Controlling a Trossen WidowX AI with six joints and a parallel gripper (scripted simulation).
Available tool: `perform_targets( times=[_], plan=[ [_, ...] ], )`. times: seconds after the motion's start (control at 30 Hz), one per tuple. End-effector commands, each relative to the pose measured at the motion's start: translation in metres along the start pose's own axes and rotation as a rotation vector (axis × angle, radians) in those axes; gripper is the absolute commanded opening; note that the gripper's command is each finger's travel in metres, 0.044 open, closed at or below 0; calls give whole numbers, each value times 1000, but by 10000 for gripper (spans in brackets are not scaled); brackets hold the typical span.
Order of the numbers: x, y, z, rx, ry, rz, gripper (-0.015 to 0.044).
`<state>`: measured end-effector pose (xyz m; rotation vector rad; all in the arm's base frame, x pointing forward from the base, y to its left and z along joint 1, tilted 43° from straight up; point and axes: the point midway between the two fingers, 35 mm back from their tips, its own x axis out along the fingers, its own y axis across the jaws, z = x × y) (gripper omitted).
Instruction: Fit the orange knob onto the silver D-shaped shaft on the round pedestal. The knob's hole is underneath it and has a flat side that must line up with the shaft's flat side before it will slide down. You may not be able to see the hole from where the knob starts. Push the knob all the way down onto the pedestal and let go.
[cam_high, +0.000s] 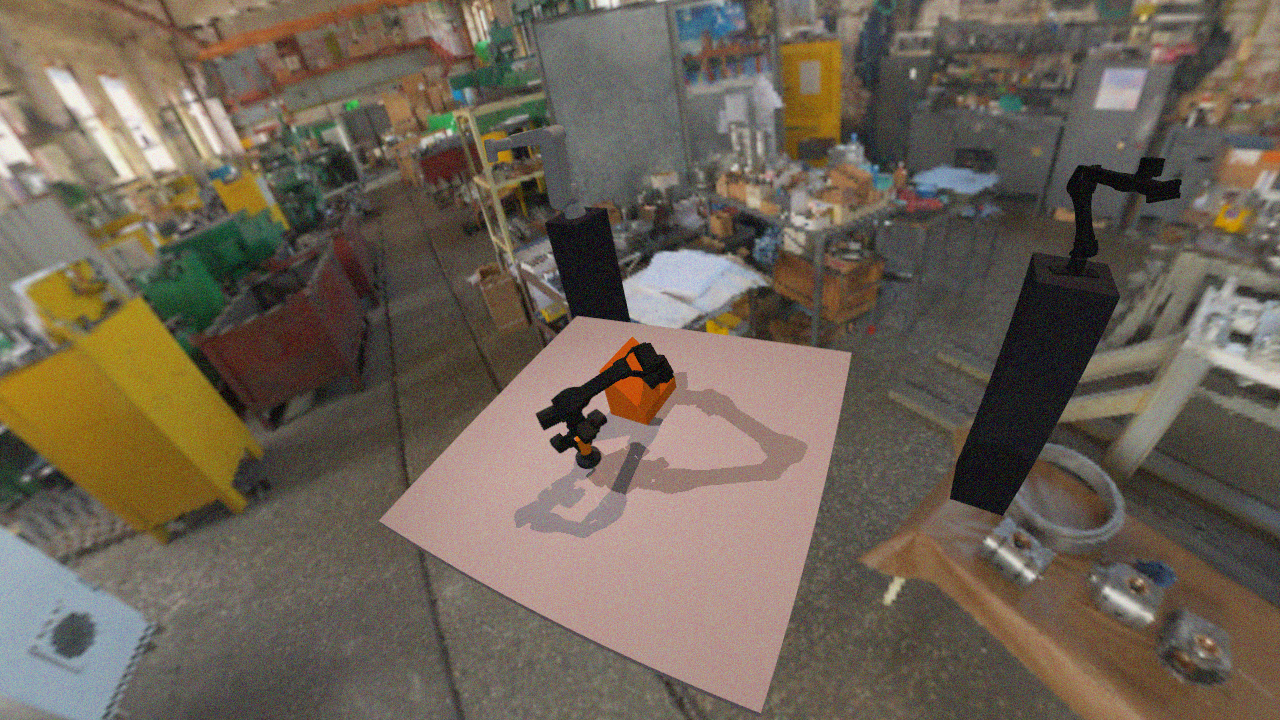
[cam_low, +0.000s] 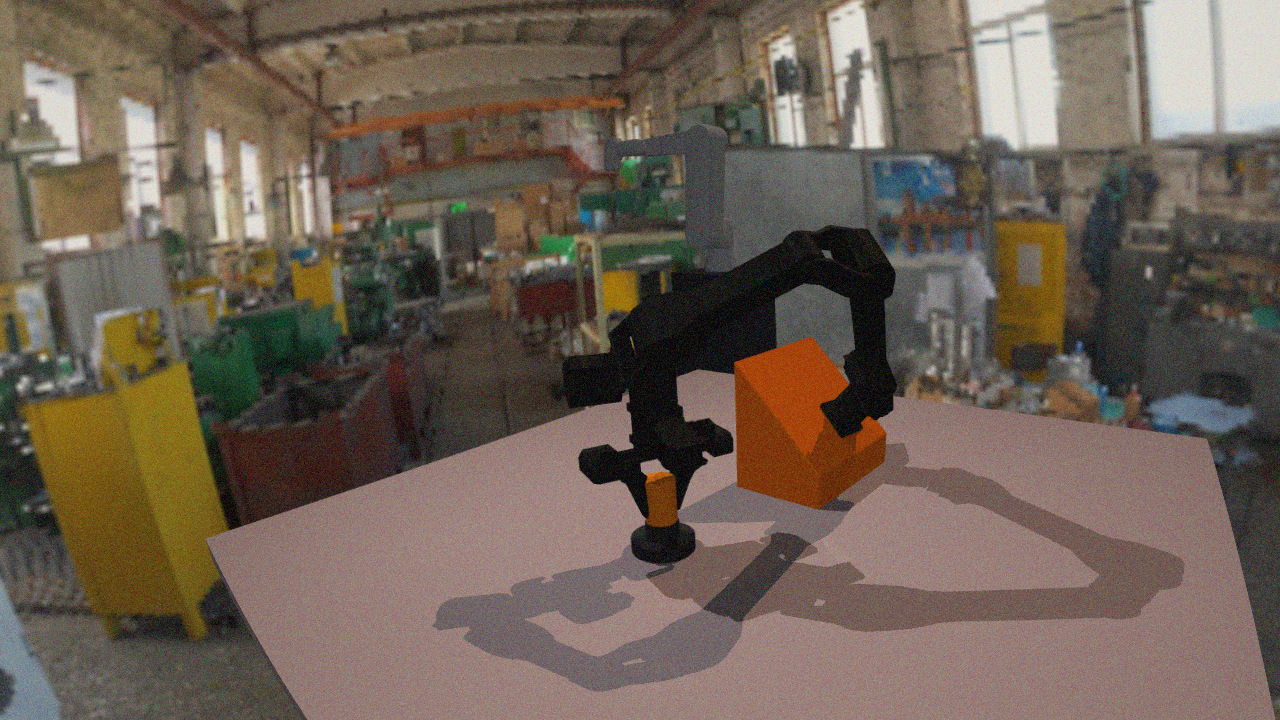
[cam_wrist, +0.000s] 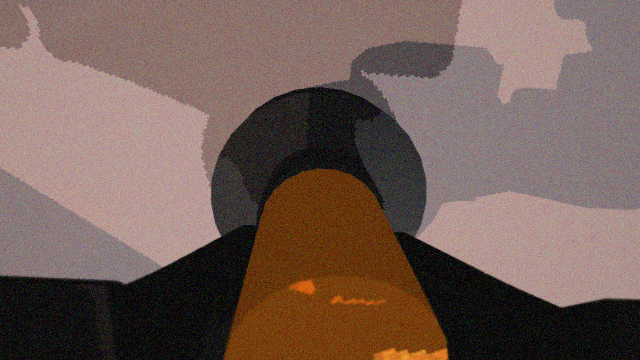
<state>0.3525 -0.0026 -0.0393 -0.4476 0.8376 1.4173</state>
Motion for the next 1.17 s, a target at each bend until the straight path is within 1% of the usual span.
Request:
perform_targets(
  times=[0.0, 0.33, 0.67, 0.73, 0.83, 0.9, 1.13],
  plan=[
    [0, 0, 0, -1, 0, 0, 184],
    [0, 0, 0, -1, 0, 0, 440],
    [-3, -1, 0, 0, 0, -1, 440],
    [-23, -3, 0, 0, 3, -1, 440],
    [-72, -3, -1, 1, 5, -1, 440],
    [-92, 0, -1, 1, 4, 0, 440],
    [-95, -4, -2, 1, 4, 0, 440]
  ],
)
